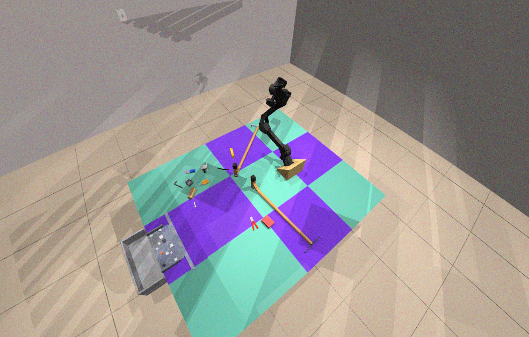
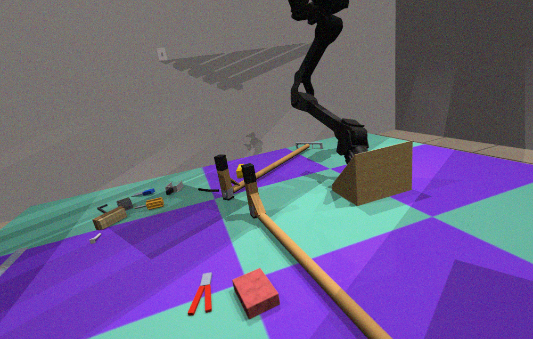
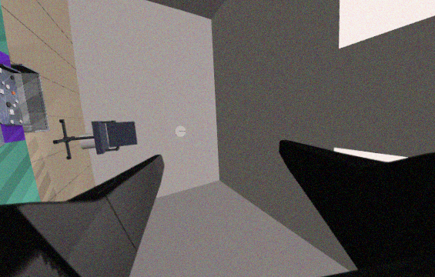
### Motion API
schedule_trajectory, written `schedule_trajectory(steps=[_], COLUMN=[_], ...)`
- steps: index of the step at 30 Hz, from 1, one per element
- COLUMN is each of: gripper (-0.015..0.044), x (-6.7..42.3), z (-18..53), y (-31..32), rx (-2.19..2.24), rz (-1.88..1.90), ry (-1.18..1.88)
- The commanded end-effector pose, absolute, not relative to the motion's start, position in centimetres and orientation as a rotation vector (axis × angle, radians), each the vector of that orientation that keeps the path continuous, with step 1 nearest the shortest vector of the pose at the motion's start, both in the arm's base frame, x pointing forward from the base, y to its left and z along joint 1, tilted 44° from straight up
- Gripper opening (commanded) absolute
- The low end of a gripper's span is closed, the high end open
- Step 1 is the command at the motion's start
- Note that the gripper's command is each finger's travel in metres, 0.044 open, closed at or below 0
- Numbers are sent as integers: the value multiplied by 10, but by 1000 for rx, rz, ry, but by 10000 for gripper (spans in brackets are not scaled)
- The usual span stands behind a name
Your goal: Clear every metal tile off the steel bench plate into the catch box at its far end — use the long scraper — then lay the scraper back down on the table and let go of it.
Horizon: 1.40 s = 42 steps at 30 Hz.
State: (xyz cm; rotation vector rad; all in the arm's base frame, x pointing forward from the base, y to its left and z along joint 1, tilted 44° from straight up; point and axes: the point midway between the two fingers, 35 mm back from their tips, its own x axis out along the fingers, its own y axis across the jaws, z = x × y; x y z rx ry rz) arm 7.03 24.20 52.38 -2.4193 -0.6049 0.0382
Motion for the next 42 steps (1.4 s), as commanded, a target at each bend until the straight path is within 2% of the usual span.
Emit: schedule_trajectory(steps=[1, 28, 42], gripper=[440, 440, 440], x=[70, 76, 75], z=[531, 562, 543], y=[250, 289, 326], rx=[-2410, -2377, -2801], rz=[31, 27, -123], ry=[-604, -553, -698])
